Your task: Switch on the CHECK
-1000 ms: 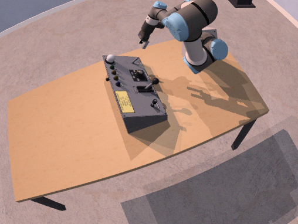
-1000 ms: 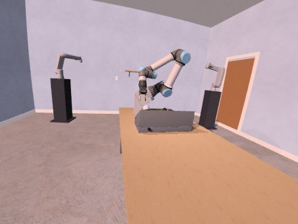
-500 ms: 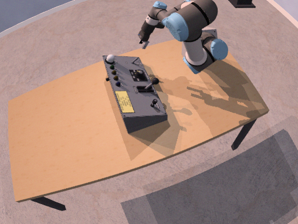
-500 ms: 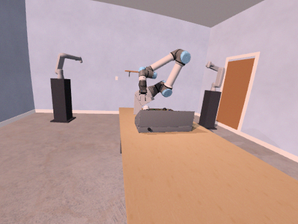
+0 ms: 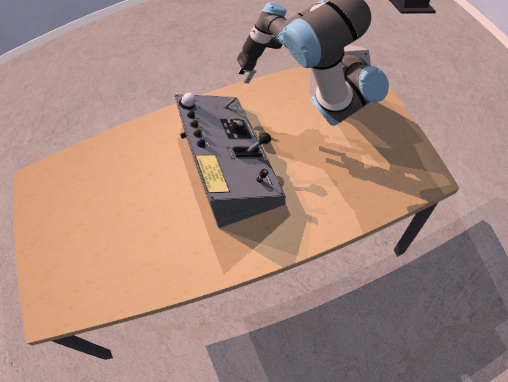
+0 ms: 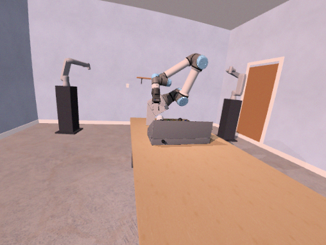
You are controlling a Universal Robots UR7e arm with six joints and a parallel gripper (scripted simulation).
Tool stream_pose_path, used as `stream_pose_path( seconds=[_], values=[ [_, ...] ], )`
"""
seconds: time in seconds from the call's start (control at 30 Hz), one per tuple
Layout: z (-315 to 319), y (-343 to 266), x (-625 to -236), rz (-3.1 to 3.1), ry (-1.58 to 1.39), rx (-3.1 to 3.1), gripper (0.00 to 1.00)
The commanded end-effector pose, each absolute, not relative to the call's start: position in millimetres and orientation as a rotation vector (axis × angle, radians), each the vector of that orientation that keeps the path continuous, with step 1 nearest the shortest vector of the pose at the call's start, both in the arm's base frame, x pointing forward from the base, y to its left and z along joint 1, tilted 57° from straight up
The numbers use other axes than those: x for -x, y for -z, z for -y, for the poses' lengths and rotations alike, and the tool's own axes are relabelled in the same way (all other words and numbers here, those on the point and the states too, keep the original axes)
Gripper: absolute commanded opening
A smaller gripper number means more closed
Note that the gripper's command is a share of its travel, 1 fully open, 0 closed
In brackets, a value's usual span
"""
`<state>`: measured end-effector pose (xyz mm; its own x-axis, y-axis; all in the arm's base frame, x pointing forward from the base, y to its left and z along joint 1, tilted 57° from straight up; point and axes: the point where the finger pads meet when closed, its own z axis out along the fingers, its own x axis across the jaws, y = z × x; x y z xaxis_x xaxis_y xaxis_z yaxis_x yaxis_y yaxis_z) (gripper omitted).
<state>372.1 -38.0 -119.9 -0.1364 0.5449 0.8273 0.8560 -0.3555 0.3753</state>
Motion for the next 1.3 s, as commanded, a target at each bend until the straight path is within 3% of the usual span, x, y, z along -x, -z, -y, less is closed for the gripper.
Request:
stream_pose_path(
  seconds=[0.0, 0.1, 0.13, 1.27],
  values=[
    [25.5, 133.0, -343.7, 1.569, 1.487, 1.84, 1.0],
    [20.8, 136.2, -335.3, 1.569, 1.488, 1.839, 1.0],
    [20.8, 136.2, -335.3, 1.569, 1.488, 1.839, 0.0],
    [20.8, 136.2, -335.3, 1.569, 1.488, 1.839, 0.0]
  ],
)
